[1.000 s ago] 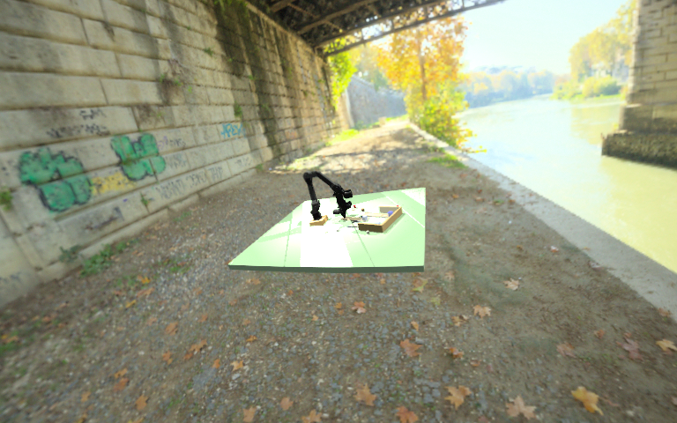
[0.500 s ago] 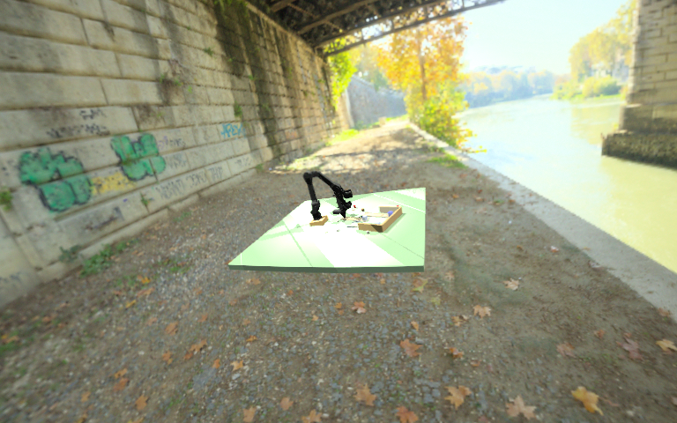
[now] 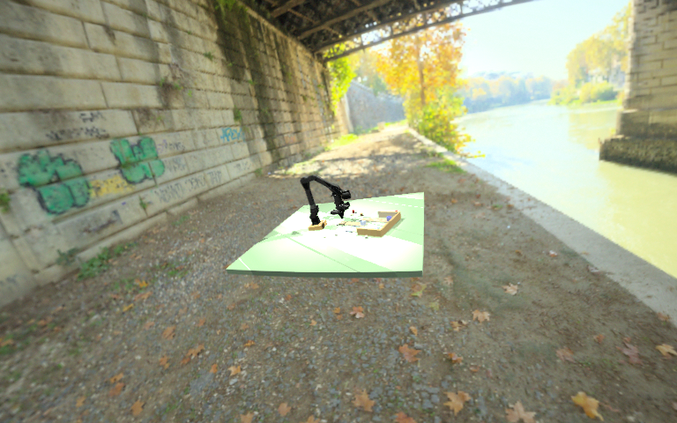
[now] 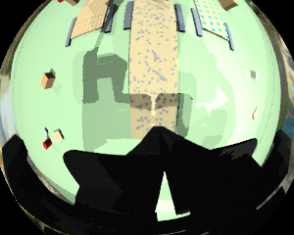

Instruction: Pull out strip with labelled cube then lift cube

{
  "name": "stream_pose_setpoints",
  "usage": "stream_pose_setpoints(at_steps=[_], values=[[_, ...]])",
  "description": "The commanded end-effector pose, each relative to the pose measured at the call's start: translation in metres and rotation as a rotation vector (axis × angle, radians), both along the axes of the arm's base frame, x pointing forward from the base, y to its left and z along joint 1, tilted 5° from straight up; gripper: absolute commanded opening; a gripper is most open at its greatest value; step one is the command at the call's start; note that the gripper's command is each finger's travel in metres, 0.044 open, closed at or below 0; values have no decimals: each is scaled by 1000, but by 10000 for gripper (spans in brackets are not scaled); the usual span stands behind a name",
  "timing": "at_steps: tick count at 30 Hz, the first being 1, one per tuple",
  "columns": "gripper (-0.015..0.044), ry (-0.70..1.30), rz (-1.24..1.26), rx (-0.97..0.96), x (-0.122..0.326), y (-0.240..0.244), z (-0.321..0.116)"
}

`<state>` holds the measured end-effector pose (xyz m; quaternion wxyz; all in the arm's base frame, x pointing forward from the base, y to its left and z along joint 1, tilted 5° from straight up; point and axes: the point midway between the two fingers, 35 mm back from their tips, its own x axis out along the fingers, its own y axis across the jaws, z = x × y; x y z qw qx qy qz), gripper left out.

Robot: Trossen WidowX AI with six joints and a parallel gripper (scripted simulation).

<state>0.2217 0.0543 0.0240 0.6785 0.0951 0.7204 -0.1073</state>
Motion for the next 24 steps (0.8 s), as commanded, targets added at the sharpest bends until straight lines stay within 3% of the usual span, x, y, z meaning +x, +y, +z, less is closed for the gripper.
stream_pose_setpoints(at_steps=[1, 17, 24], values=[[26, 3, -4, 5, 1, 0, 7], [440, -3, -72, -1, 67, -20, 11], [440, -5, -72, -2, 94, -27, 14]])
